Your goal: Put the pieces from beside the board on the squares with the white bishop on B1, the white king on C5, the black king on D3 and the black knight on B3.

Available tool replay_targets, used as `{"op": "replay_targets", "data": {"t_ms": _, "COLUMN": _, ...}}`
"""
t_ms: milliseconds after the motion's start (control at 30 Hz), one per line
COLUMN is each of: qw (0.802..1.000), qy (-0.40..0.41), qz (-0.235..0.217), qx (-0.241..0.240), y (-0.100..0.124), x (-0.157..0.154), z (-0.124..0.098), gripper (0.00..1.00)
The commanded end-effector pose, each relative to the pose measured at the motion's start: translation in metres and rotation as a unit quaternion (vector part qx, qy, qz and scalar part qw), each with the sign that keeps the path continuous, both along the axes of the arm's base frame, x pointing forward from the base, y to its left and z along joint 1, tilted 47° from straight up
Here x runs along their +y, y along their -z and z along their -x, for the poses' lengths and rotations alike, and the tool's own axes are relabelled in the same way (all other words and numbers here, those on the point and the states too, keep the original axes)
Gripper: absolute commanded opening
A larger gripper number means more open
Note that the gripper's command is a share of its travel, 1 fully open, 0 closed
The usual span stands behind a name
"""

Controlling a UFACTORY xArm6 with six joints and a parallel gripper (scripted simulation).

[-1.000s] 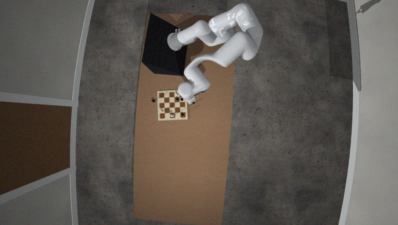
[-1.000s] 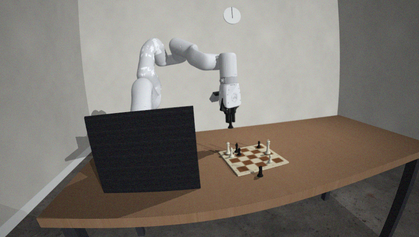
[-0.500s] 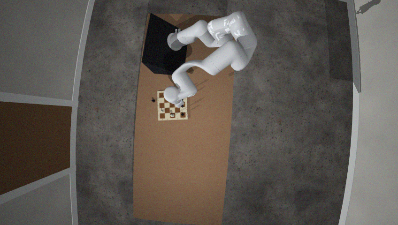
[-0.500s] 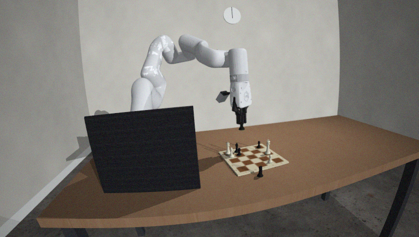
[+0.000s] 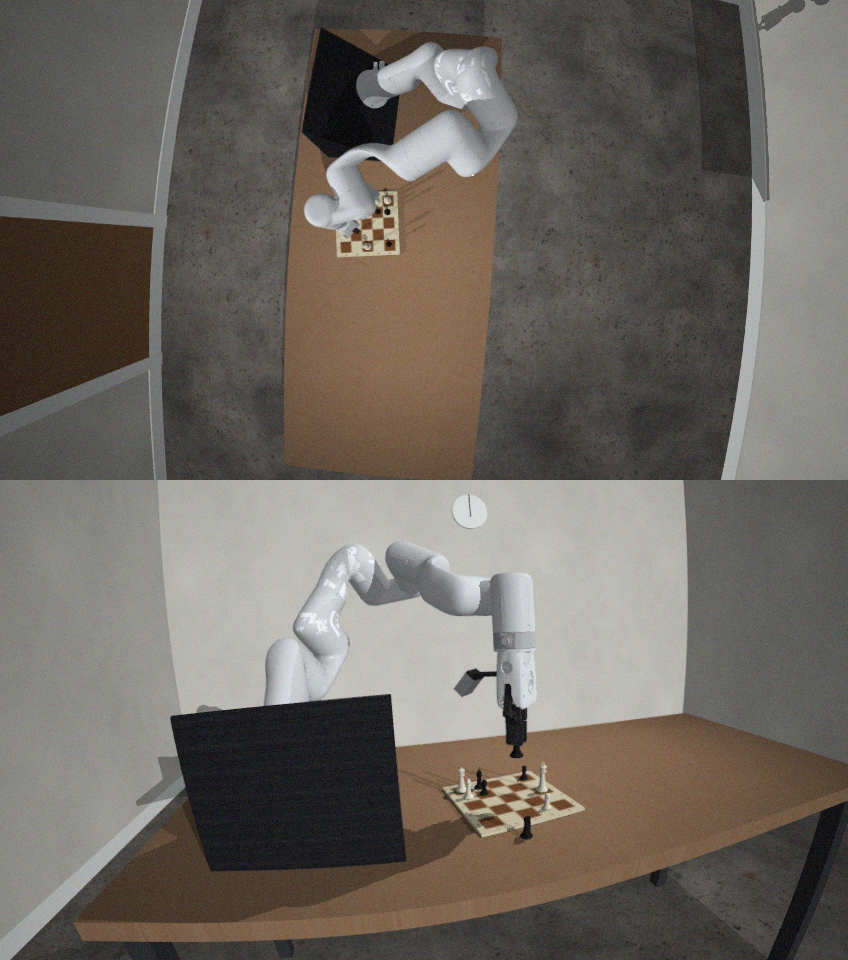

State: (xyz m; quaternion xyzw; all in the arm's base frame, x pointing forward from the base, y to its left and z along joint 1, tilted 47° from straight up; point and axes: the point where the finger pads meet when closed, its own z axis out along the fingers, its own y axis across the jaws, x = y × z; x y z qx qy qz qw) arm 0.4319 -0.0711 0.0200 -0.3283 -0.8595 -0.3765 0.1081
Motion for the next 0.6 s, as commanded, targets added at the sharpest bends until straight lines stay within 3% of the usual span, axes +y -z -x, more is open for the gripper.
{"op": "replay_targets", "data": {"t_ms": 0, "qw": 1.000, "qy": -0.006, "qz": -0.003, "qx": -0.005, "y": 0.004, "x": -0.006, "z": -0.005, "gripper": 0.00}}
{"op": "replay_targets", "data": {"t_ms": 567, "qw": 1.000, "qy": -0.006, "qz": -0.003, "qx": -0.005, "y": 0.014, "x": 0.005, "z": -0.006, "gripper": 0.00}}
